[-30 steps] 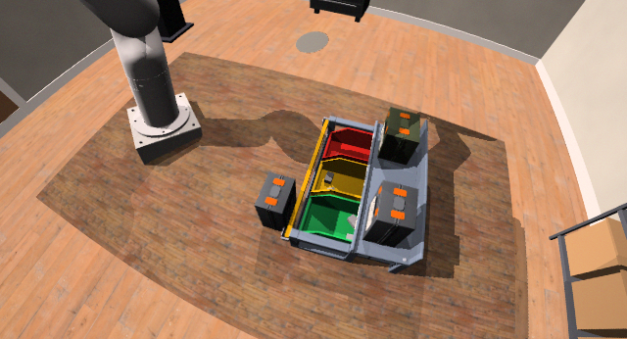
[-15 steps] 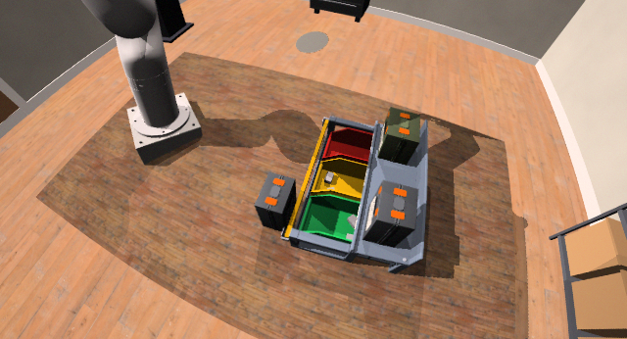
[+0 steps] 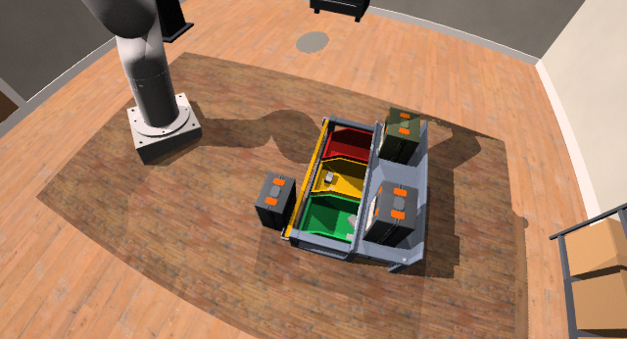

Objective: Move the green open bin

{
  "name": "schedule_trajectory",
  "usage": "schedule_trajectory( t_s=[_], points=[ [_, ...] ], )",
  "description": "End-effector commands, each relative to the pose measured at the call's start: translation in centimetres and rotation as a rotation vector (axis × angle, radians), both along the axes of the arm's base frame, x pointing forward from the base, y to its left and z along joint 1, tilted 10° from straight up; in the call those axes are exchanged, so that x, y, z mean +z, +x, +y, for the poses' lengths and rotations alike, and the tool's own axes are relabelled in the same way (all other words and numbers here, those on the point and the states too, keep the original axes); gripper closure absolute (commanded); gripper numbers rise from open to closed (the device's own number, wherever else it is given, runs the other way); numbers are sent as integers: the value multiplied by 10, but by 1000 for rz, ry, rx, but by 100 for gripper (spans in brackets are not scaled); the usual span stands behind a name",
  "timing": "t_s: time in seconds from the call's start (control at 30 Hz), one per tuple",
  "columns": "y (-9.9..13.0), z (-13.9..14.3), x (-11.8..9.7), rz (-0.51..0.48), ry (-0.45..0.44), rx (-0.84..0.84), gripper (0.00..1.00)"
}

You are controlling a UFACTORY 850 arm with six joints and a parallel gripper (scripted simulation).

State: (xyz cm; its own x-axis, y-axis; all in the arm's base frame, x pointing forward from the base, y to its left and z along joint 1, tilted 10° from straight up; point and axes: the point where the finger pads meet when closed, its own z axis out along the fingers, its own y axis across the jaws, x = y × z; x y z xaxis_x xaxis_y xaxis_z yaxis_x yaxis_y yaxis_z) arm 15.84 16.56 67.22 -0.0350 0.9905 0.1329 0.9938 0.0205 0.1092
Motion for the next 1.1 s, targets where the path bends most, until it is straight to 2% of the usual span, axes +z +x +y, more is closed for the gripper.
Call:
schedule_trajectory(
  t_s=[0.0,0.03,0.2,0.6,0.77,1.07],
  points=[
    [0,0,1,-1,1,0,0],
    [0,0,1,-1,1,0,0],
    [27,-42,-2,-1,1,0,0],
    [27,-42,-2,-1,1,0,0],
    [54,-84,-5,-1,1,0,0],
    [54,-84,-5,-1,1,0,0]
  ],
)
